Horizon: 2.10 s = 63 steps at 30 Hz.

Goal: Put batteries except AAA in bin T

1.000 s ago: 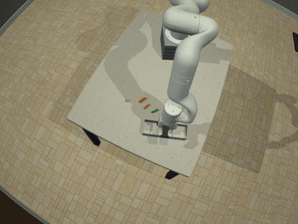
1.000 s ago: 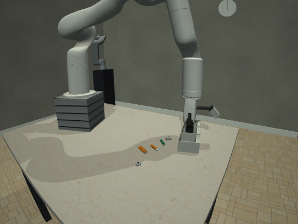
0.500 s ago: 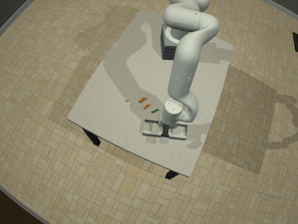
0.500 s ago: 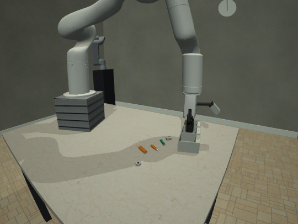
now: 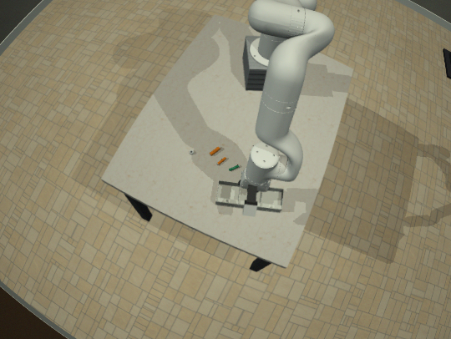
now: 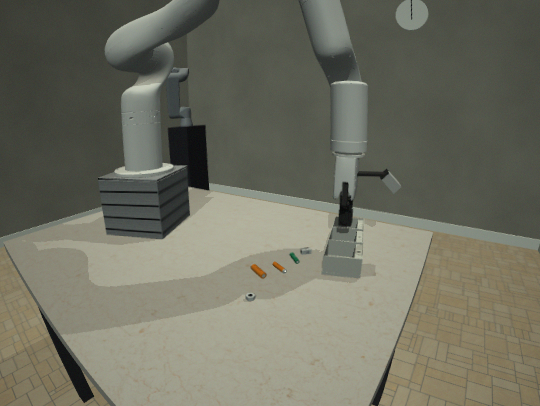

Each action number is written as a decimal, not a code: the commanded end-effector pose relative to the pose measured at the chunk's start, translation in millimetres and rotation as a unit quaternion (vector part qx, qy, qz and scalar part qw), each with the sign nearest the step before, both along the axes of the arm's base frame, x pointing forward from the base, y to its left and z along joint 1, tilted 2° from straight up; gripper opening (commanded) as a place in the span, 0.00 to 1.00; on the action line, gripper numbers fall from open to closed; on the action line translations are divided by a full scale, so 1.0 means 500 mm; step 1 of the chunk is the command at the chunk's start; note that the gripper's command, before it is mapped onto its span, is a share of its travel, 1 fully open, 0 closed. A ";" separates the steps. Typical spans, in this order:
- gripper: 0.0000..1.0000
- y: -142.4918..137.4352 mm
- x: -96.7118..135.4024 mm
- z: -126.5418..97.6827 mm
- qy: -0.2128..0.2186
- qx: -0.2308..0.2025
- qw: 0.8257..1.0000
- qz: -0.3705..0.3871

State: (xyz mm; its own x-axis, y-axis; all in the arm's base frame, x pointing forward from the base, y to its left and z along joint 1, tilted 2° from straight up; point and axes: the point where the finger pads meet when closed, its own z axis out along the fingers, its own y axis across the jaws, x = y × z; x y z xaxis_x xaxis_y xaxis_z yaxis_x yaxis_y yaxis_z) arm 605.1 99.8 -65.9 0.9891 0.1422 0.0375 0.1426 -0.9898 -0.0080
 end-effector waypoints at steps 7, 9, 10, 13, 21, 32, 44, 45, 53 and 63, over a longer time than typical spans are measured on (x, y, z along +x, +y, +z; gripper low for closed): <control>0.07 0.029 -0.006 0.010 0.000 0.000 1.000 0.000; 0.07 0.049 -0.010 0.010 0.000 0.000 1.000 0.000; 0.07 0.059 -0.012 0.010 0.000 0.000 1.000 0.000; 0.07 0.088 -0.018 0.010 0.000 0.000 1.000 0.000; 0.07 0.165 -0.033 0.011 0.000 0.000 1.000 0.000; 0.07 0.165 -0.032 -0.016 0.000 0.000 1.000 0.000; 0.07 0.166 -0.030 -0.069 0.000 0.000 1.000 0.000; 0.07 0.166 -0.030 -0.074 0.000 0.000 1.000 0.000; 0.07 0.167 -0.029 -0.108 0.000 0.000 1.000 0.000; 0.07 0.167 -0.029 -0.108 0.000 0.000 1.000 0.000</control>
